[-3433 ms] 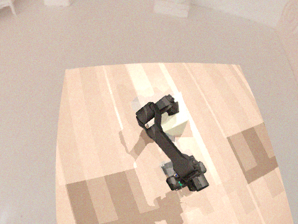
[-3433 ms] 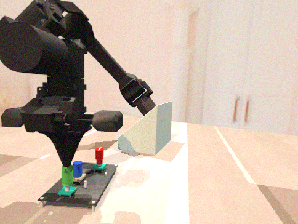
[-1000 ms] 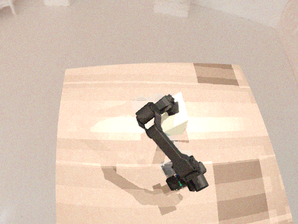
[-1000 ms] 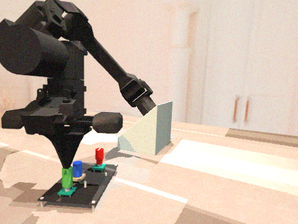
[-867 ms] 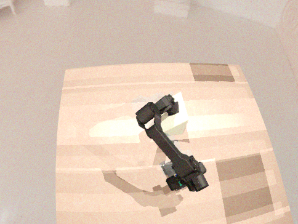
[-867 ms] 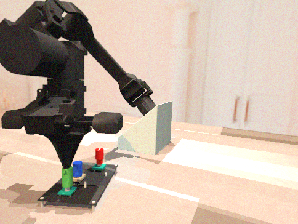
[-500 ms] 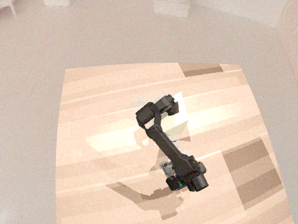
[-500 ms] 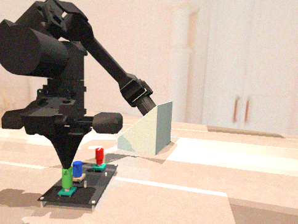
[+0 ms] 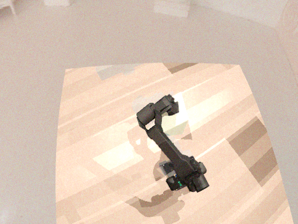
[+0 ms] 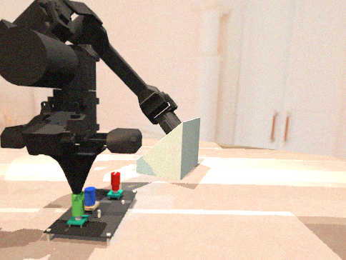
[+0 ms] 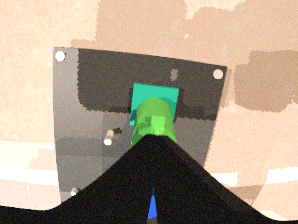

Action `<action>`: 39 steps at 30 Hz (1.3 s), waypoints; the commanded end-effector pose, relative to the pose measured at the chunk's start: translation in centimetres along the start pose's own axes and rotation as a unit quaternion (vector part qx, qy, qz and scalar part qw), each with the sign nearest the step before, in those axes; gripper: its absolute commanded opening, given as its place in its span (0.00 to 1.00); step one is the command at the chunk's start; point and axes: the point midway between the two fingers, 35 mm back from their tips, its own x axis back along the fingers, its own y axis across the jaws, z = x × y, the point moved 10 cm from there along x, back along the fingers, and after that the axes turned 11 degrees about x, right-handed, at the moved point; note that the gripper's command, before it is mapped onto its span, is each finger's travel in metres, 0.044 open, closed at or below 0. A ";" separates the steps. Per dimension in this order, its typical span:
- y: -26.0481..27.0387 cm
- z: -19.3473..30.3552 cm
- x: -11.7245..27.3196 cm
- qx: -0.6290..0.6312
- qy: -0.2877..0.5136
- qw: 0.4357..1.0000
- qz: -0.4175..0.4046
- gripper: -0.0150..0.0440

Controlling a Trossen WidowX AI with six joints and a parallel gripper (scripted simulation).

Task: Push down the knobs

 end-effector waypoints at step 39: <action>10.2 16.4 3.5 0.002 0.008 1.000 -0.004 1.00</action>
